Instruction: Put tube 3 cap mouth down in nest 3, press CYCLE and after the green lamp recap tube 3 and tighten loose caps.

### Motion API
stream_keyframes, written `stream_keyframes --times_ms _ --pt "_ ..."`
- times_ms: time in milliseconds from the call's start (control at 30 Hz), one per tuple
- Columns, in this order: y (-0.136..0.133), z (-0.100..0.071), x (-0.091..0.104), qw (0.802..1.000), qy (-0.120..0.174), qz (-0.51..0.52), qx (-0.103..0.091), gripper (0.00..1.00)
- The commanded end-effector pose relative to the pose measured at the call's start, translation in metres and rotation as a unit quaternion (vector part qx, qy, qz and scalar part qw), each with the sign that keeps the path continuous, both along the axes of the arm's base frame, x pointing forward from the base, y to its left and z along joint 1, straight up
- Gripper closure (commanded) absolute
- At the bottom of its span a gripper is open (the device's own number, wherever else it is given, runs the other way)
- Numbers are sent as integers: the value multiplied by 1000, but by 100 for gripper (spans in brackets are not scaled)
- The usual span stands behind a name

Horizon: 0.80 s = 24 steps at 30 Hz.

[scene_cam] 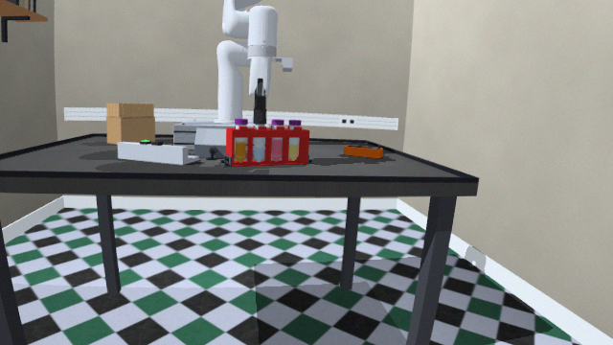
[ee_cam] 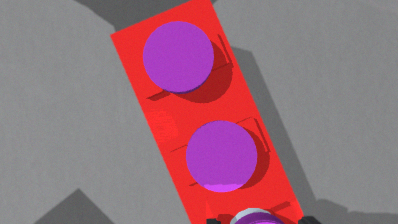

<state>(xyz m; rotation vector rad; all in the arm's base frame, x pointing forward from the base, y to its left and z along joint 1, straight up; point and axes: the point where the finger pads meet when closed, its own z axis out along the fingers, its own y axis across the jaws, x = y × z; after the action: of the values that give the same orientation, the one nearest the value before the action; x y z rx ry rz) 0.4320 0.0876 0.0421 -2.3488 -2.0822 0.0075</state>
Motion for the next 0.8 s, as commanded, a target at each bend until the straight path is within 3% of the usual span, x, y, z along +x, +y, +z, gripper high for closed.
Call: stream_keyframes --times_ms 0,400,767 --pt "1 2 2 1000 -4 0 -3 54" --pt "1 3 2 987 -3 159 -2 54" --pt "1 3 2 929 -2 371 -2 54"
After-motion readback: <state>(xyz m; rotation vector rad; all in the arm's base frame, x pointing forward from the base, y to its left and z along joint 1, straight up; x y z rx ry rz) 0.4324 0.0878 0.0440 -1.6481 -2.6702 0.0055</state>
